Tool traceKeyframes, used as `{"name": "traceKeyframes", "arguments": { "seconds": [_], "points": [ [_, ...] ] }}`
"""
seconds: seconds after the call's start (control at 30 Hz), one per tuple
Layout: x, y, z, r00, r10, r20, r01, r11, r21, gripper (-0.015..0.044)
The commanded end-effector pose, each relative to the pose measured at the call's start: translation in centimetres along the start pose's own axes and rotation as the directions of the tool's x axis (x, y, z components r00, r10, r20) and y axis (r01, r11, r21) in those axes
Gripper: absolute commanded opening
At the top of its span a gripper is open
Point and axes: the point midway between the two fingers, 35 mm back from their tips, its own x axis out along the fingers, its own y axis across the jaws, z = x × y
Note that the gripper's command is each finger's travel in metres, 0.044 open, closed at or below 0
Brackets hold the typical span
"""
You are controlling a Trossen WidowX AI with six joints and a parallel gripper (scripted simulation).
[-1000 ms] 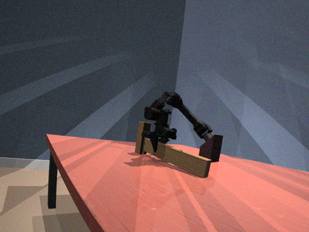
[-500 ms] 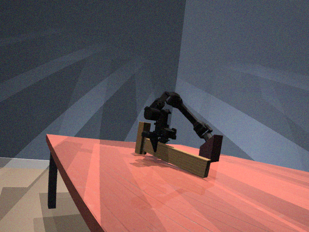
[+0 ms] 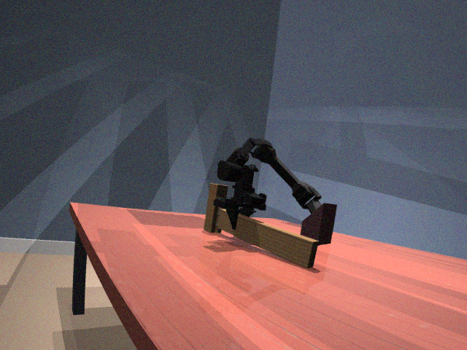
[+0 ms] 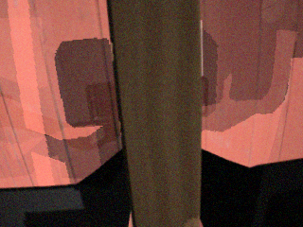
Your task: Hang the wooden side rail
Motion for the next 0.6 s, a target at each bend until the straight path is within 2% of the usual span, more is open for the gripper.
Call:
{"name": "traceKeyframes", "arguments": {
  "seconds": [0.0, 0.57],
  "points": [
    [-0.43, -0.19, -0.18, 1.0, -0.013, -0.001, 0.013, 1.0, 0.001, 0.0],
    [-0.49, -0.23, -0.37, 1.0, -0.013, -0.001, 0.013, 1.0, 0.001, 0.0]
  ]
}}
